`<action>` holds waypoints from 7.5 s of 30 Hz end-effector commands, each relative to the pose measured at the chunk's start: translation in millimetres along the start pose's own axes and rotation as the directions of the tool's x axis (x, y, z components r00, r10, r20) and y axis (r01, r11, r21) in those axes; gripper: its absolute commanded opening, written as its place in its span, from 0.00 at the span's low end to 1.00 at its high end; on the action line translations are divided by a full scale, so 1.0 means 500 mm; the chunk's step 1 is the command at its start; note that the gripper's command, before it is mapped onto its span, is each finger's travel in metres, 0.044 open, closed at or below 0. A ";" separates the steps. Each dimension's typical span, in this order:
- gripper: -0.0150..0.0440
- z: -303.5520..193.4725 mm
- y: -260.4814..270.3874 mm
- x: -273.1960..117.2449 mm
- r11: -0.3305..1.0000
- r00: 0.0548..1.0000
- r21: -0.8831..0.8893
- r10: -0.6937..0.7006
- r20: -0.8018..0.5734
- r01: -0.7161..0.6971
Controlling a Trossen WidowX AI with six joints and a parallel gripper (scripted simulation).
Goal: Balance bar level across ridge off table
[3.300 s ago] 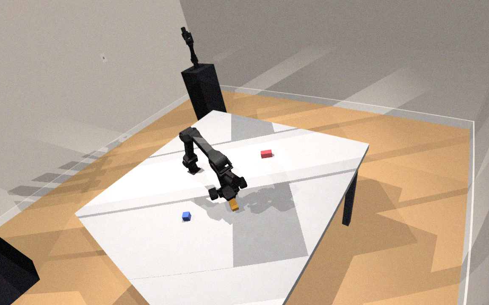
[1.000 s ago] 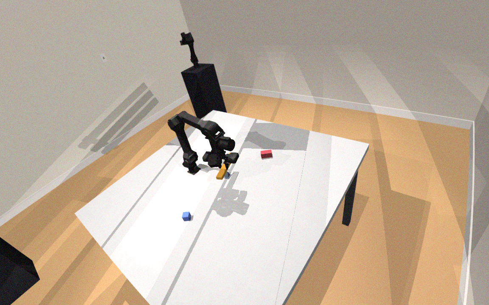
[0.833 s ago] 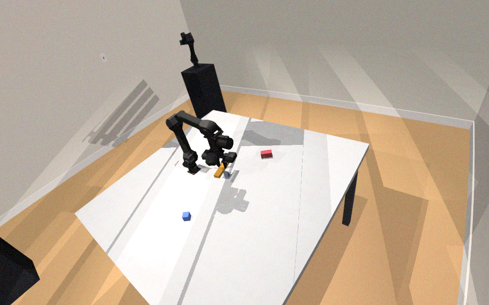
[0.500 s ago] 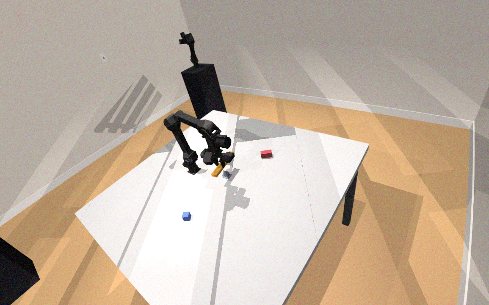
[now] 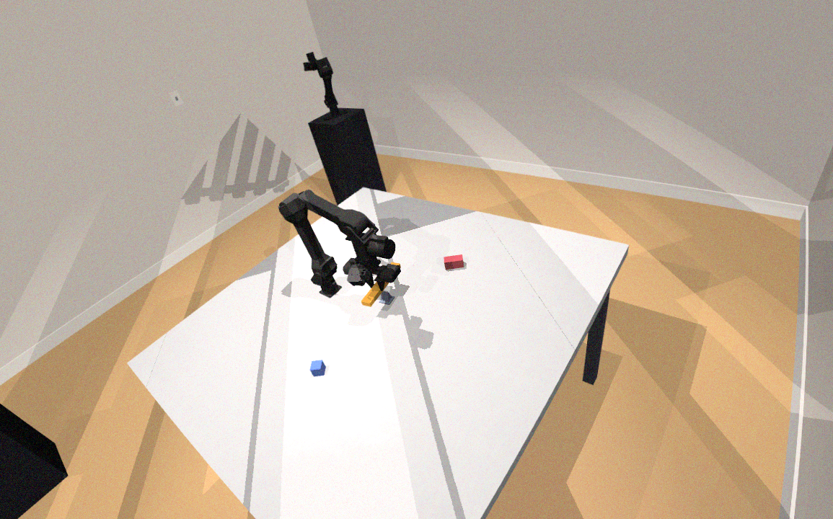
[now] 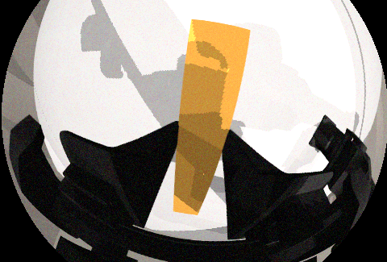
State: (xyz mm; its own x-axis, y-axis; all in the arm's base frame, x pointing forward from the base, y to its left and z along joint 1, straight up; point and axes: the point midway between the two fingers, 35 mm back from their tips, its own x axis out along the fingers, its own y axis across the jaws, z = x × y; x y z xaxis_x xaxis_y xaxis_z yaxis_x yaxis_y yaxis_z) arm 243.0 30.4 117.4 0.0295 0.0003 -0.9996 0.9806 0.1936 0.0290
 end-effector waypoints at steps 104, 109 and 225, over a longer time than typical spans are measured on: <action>0.25 -0.002 -0.004 0.051 1.000 1.000 0.006 -0.002 -0.004 0.002; 0.25 -0.002 -0.004 0.052 1.000 1.000 0.006 -0.002 -0.004 0.002; 0.54 0.000 -0.005 0.055 1.000 1.000 0.003 -0.001 -0.001 0.001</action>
State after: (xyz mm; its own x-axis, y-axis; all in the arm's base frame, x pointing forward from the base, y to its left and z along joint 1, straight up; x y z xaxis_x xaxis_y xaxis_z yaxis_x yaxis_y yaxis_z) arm 241.3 29.9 89.9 0.0289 0.0012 -0.9996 0.9812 0.1907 0.0286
